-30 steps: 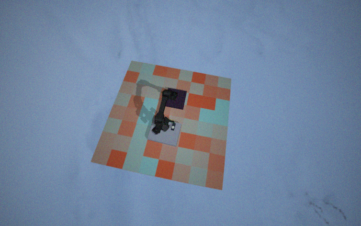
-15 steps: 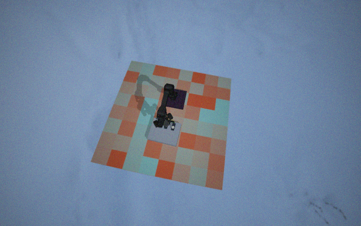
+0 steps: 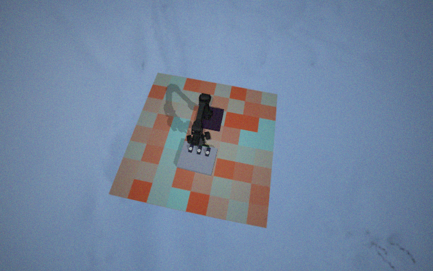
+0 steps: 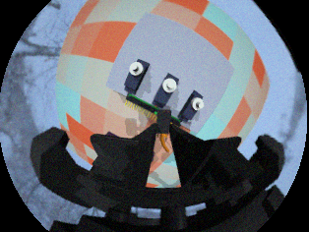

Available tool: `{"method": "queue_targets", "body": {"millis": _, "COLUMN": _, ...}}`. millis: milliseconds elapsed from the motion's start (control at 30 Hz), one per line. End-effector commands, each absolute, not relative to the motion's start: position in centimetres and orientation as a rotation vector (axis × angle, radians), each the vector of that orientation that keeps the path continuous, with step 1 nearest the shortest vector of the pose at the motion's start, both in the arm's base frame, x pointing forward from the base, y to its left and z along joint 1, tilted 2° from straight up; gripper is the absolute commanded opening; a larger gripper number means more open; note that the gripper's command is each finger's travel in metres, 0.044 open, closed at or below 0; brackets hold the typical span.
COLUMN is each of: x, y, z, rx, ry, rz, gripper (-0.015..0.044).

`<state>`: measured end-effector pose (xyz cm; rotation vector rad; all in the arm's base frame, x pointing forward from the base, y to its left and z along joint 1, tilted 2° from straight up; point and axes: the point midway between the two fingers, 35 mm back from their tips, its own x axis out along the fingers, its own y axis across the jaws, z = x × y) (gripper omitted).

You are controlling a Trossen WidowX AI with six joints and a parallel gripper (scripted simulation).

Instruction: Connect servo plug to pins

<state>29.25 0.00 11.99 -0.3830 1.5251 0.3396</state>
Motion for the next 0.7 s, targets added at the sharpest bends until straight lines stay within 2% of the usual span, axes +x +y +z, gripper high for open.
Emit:
{"method": "queue_targets", "body": {"millis": 0, "x": 27.6, "y": 0.1, "z": 11.9, "rx": -0.317, "ry": 1.531, "rz": 0.267, "gripper": 0.0}}
{"method": "queue_targets", "body": {"millis": 667, "x": 20.7, "y": 0.5, "z": 9.7, "rx": -0.025, "ry": 1.551, "rz": -0.018, "gripper": 0.0}}
